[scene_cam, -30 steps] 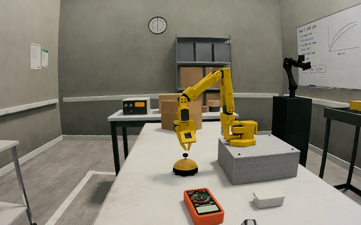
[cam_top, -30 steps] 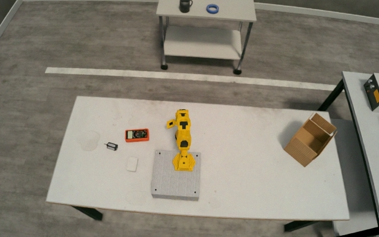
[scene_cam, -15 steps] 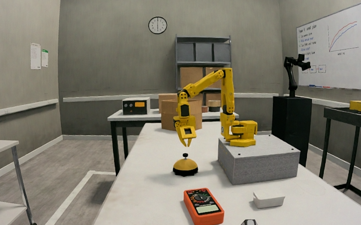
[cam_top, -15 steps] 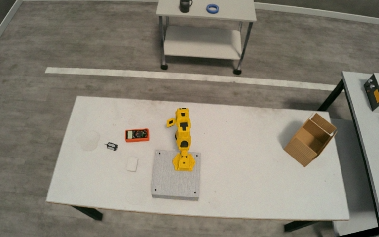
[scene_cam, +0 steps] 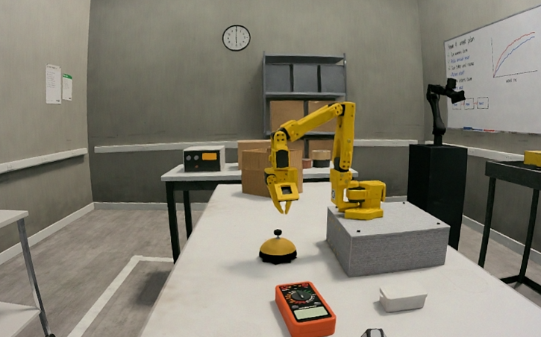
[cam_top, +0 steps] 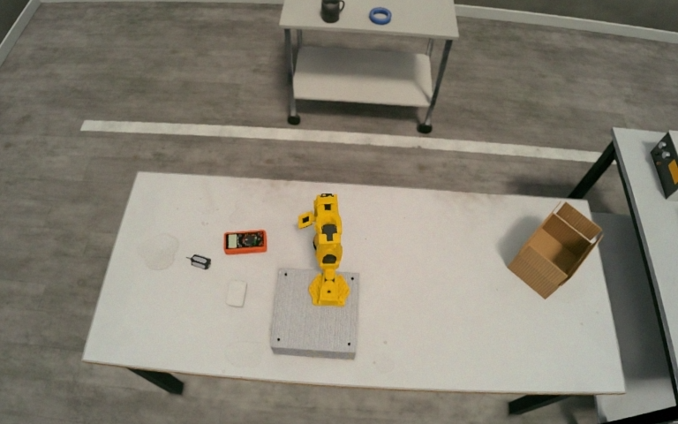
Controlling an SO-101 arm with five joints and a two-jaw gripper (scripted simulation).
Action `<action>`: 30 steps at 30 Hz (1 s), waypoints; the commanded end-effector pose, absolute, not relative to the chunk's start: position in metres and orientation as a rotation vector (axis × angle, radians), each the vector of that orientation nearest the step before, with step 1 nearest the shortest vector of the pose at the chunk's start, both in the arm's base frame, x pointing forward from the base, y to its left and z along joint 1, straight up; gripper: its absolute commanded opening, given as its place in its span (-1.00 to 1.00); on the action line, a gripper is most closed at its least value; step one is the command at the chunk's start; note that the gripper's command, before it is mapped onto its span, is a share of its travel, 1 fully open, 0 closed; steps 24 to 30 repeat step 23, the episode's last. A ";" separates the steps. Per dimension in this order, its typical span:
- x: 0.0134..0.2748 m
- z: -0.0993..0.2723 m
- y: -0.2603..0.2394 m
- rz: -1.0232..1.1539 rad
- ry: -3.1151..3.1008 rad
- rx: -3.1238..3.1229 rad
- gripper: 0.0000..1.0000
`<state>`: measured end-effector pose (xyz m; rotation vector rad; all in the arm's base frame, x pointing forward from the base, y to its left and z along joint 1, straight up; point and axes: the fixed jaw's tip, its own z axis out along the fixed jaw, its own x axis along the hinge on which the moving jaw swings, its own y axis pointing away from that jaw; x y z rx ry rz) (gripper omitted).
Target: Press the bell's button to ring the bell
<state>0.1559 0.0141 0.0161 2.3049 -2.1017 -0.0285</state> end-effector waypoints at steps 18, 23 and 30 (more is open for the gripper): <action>0.138 0.028 0.014 -0.028 -2.079 2.329 -1.00; 0.138 0.028 0.014 -0.028 -2.079 2.329 -1.00; 0.138 0.028 0.014 -0.028 -2.079 2.329 -1.00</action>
